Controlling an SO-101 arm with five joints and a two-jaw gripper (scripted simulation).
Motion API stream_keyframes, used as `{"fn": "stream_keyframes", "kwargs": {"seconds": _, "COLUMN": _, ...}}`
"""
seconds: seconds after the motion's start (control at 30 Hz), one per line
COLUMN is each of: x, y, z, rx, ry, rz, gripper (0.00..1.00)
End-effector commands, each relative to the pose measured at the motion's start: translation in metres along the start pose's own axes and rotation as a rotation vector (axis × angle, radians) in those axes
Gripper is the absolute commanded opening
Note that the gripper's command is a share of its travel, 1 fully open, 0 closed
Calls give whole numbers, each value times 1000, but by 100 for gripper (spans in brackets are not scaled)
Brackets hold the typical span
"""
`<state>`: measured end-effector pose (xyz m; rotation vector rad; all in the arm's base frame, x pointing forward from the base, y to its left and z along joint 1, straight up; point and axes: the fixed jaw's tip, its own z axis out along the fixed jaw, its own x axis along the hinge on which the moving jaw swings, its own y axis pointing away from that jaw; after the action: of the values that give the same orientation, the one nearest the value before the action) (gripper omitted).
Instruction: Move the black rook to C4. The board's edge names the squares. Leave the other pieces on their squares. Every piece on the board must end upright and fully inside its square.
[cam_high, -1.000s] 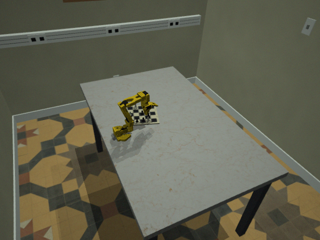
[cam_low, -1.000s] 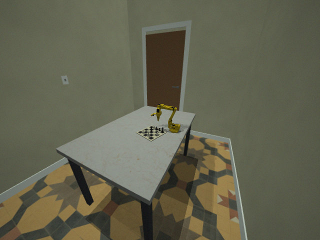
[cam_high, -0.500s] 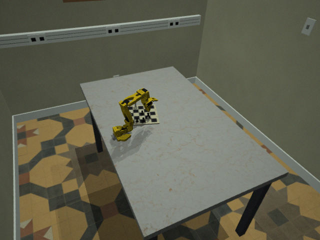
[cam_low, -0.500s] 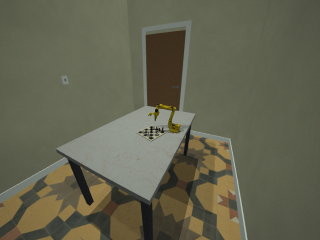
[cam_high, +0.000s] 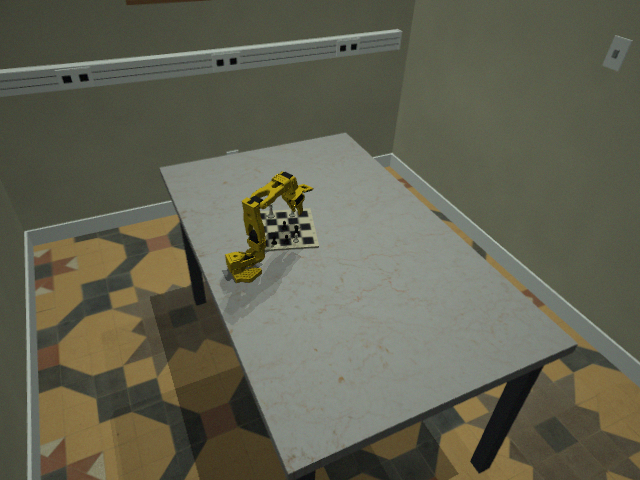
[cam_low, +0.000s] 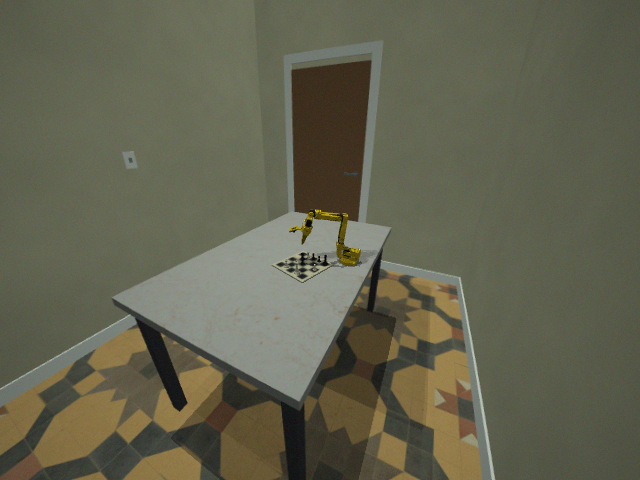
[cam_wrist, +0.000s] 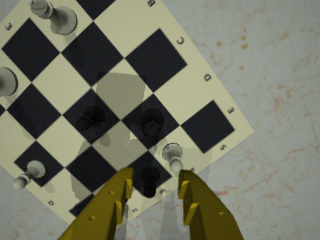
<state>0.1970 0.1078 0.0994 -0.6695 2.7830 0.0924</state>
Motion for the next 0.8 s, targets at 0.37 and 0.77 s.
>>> {"fn": "stream_keyframes", "kwargs": {"seconds": 0.37, "x": -1, "y": 4, "z": 6, "rx": -6, "ry": -3, "rz": -6, "gripper": 12}}
{"fn": "stream_keyframes", "kwargs": {"seconds": 0.77, "x": 5, "y": 4, "z": 11, "rx": -7, "ry": -2, "rz": -7, "gripper": 12}}
